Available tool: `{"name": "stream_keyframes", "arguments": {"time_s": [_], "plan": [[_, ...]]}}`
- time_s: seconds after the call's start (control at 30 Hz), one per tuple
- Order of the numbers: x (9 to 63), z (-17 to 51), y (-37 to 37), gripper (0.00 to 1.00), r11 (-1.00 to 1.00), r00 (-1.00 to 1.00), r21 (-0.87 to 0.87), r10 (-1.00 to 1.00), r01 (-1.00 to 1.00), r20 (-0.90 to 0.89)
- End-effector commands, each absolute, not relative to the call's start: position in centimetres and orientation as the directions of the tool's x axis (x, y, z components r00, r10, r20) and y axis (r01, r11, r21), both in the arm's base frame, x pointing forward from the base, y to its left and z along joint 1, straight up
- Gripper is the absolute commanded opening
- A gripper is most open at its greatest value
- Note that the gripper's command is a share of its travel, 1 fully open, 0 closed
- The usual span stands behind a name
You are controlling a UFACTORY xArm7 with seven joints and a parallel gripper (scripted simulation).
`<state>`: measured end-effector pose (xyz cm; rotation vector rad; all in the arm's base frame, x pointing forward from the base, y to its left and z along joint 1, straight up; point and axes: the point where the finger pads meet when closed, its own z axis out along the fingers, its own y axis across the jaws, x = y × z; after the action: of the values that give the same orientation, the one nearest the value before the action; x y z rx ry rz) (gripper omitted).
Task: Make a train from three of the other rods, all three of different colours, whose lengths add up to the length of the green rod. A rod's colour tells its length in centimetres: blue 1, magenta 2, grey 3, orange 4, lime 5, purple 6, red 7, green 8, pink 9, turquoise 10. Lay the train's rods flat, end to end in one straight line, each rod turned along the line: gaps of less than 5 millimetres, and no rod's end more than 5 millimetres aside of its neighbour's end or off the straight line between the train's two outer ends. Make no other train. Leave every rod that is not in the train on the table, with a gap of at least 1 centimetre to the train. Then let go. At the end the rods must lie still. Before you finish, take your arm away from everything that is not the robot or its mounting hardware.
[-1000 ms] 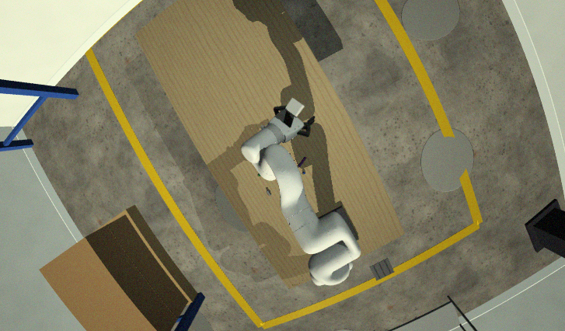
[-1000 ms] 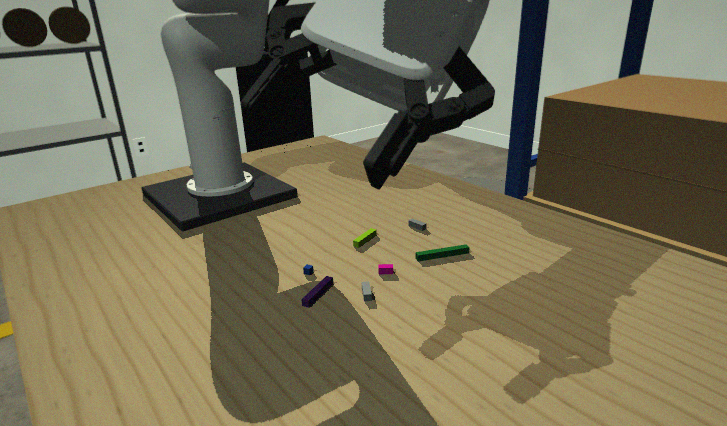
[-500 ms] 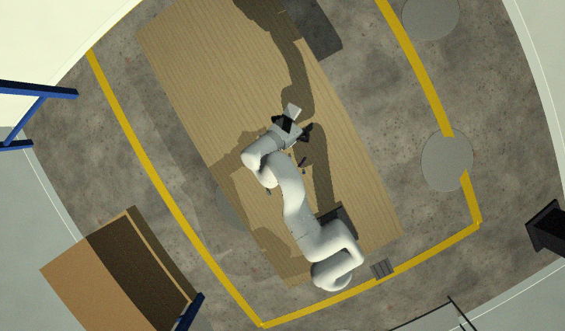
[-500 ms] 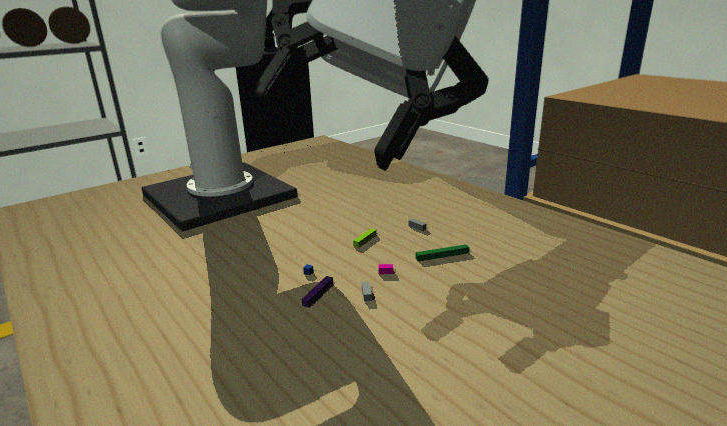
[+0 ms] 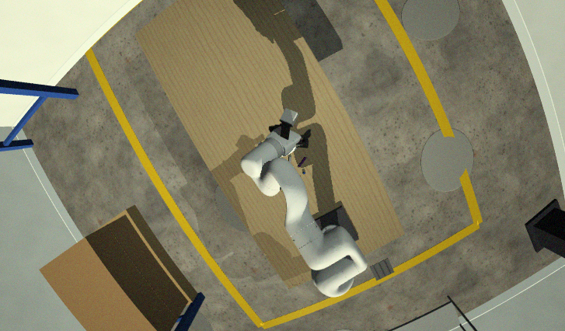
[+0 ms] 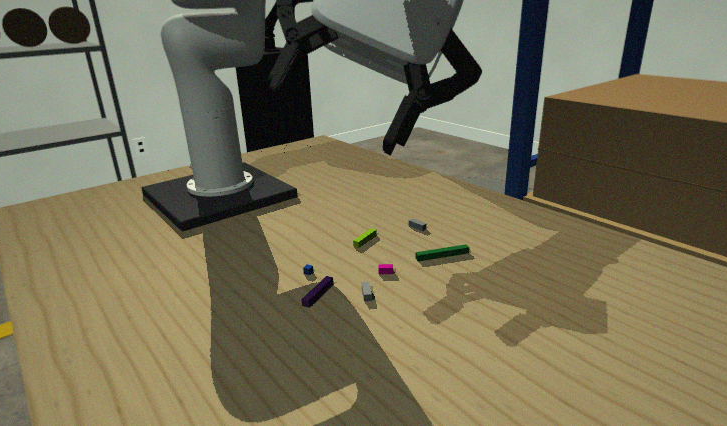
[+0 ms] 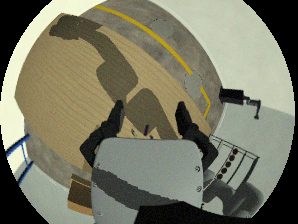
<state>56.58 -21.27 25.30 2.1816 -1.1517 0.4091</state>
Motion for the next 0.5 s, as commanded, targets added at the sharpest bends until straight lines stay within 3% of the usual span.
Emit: {"name": "stream_keyframes", "arguments": {"time_s": [0.0, 0.27, 0.33, 0.47], "plan": [[56.2, 25.4, -21.1, 1.00, -0.436, 0.583, 0.388, -0.628, -0.812, 0.515], [56.2, 25.4, -21.1, 1.00, -0.436, 0.583, 0.388, -0.628, -0.812, 0.515], [54.1, 25.3, -18.2, 1.00, -0.557, 0.684, 0.397, -0.610, -0.729, 0.399], [54.0, 25.3, -18.1, 1.00, -0.561, 0.687, 0.397, -0.609, -0.726, 0.395]]}}
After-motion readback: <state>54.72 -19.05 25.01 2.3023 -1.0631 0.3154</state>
